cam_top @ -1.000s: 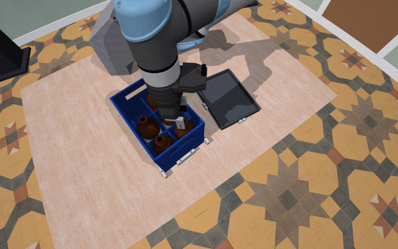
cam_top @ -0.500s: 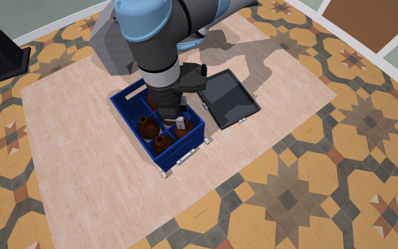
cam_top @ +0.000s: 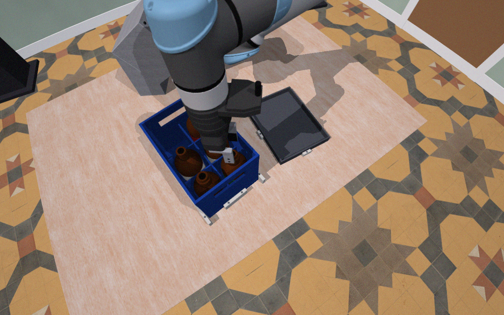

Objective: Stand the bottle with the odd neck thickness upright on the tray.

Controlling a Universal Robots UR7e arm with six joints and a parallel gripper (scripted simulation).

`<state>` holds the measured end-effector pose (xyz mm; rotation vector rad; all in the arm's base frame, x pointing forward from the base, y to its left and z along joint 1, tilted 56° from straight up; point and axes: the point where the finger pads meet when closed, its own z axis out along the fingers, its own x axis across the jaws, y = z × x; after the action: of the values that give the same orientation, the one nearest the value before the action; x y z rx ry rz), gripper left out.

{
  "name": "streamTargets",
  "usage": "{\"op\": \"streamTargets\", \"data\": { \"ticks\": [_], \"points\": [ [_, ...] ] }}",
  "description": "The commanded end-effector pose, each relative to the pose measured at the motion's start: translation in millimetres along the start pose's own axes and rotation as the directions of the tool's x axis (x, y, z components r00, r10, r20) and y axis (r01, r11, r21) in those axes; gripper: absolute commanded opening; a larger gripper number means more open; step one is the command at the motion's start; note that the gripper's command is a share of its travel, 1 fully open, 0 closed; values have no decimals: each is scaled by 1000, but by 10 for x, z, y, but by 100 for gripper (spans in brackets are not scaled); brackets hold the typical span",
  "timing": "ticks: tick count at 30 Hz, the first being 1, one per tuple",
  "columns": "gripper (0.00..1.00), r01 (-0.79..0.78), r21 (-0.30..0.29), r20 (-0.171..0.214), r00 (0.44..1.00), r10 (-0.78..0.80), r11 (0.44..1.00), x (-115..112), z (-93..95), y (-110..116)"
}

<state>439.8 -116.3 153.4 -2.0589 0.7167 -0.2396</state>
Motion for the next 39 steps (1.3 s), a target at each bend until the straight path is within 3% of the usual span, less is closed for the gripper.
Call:
{"op": "streamTargets", "data": {
  "ticks": [1,20,39],
  "points": [
    [100,0,0,-1,1000,0,1000,3,-4,1],
    [100,0,0,-1,1000,0,1000,3,20,1],
    [100,0,0,-1,1000,0,1000,3,182,1]
  ]
}}
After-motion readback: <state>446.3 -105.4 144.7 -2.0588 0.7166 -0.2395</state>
